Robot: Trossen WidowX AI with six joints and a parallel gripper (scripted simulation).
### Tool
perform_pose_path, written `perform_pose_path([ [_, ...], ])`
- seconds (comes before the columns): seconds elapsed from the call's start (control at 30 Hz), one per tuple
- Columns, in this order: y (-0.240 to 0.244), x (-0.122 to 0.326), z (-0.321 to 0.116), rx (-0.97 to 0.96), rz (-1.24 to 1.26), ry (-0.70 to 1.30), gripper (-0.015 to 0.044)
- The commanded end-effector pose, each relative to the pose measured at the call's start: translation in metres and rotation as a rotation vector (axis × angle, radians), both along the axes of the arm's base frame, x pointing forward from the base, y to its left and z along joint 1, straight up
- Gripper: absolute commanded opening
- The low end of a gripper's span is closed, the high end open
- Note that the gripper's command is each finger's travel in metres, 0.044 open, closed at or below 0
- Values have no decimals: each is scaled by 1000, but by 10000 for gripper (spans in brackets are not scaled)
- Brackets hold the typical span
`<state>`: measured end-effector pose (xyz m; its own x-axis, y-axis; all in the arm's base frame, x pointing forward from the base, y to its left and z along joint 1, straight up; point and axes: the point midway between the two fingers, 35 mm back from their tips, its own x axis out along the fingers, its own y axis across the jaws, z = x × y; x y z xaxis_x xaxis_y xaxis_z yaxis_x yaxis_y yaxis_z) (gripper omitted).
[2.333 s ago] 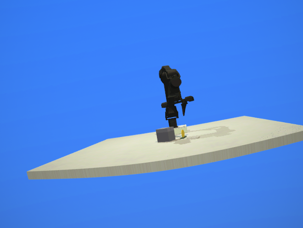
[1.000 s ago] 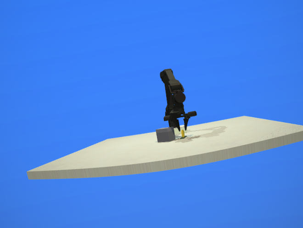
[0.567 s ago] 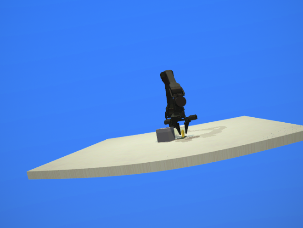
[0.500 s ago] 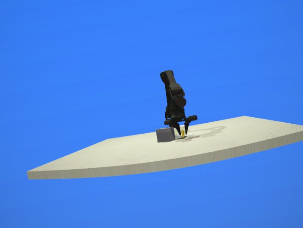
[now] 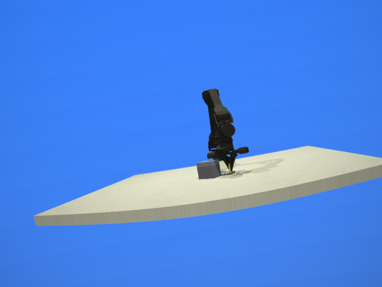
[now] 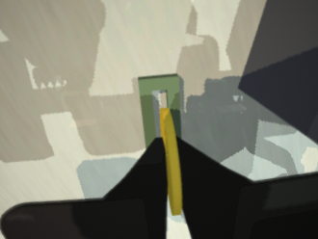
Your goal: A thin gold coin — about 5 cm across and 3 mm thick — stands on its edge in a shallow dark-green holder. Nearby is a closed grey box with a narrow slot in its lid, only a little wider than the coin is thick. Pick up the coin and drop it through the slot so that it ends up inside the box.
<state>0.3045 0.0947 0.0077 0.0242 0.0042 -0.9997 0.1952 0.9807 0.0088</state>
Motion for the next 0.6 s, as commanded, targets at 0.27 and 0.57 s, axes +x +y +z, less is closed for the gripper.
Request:
perform_pose_path([
  [0.27,1,1,10,4,3,0,0],
  [0.57,1,3,33,4,3,0,0],
])
